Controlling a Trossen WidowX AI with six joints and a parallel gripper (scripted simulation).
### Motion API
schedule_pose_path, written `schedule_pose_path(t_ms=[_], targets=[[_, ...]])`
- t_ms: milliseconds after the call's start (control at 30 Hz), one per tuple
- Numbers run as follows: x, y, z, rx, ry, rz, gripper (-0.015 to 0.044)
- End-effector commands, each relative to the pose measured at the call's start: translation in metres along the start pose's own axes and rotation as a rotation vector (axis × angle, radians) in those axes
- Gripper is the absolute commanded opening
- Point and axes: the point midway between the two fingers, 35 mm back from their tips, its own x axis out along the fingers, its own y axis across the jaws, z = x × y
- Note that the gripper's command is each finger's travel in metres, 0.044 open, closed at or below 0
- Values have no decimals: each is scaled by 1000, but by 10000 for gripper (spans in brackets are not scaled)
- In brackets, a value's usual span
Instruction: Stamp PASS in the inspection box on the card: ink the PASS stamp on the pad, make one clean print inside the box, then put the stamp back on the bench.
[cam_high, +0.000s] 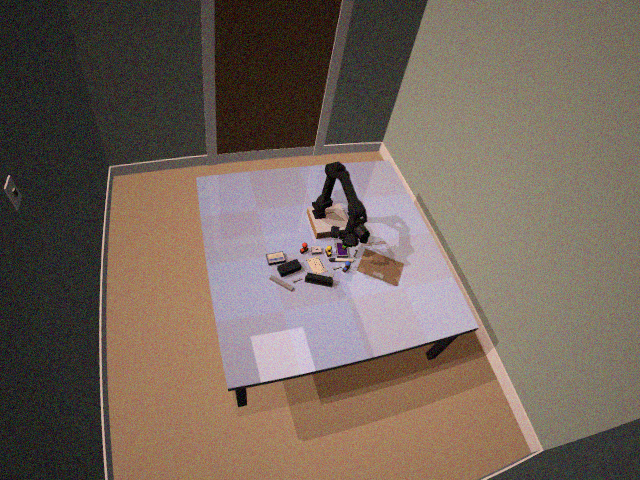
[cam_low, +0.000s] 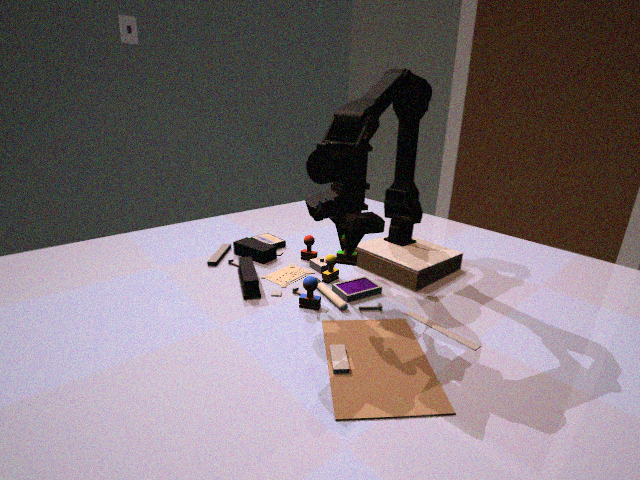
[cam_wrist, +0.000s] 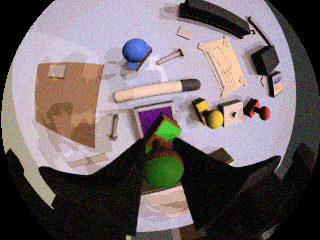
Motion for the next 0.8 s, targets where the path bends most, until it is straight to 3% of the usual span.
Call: schedule_pose_path(t_ms=[0, 767], targets=[[3, -3, -16, 3, 4, 2, 0], [16, -5, -30, 2, 5, 2, 0]])
